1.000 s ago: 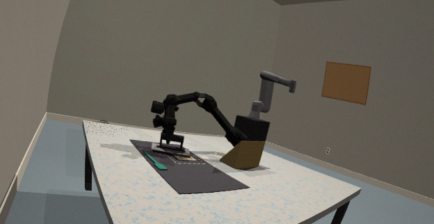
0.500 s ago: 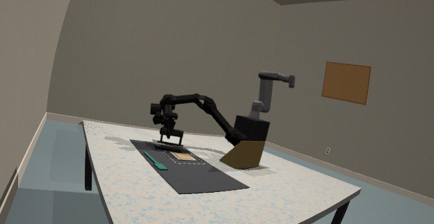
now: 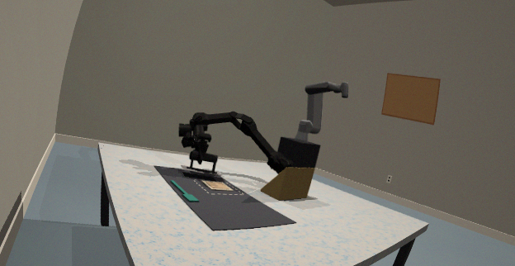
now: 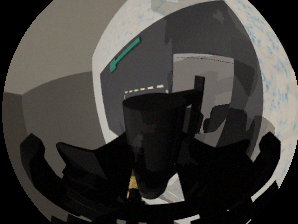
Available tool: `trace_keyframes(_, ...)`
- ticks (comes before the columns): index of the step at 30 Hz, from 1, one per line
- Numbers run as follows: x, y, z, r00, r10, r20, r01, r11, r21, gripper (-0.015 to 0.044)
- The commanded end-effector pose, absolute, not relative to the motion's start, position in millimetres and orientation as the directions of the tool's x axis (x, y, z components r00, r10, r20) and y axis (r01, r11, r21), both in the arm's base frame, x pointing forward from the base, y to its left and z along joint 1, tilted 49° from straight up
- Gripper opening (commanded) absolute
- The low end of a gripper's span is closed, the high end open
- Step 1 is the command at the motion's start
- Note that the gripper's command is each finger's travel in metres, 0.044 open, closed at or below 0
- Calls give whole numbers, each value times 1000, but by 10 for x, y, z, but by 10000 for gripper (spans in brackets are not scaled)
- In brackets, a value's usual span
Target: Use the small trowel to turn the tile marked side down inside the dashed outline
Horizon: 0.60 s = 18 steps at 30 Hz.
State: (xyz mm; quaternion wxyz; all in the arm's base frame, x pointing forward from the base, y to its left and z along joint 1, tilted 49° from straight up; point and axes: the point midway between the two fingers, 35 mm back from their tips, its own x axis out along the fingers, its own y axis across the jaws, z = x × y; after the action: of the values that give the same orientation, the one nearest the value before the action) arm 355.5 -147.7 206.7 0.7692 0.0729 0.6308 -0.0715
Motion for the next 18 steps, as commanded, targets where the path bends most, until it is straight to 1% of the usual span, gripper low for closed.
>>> trace_keyframes(1, 3572, -1485, 2032, 198, -8, -980, 191, 981, 31, 0)
trace_keyframes(17, 3572, -1663, 1888, 198, -11, -980, 192, 981, 28, 0)
trace_keyframes(18, 3572, -1663, 1888, 198, -11, -980, 192, 981, 28, 26)
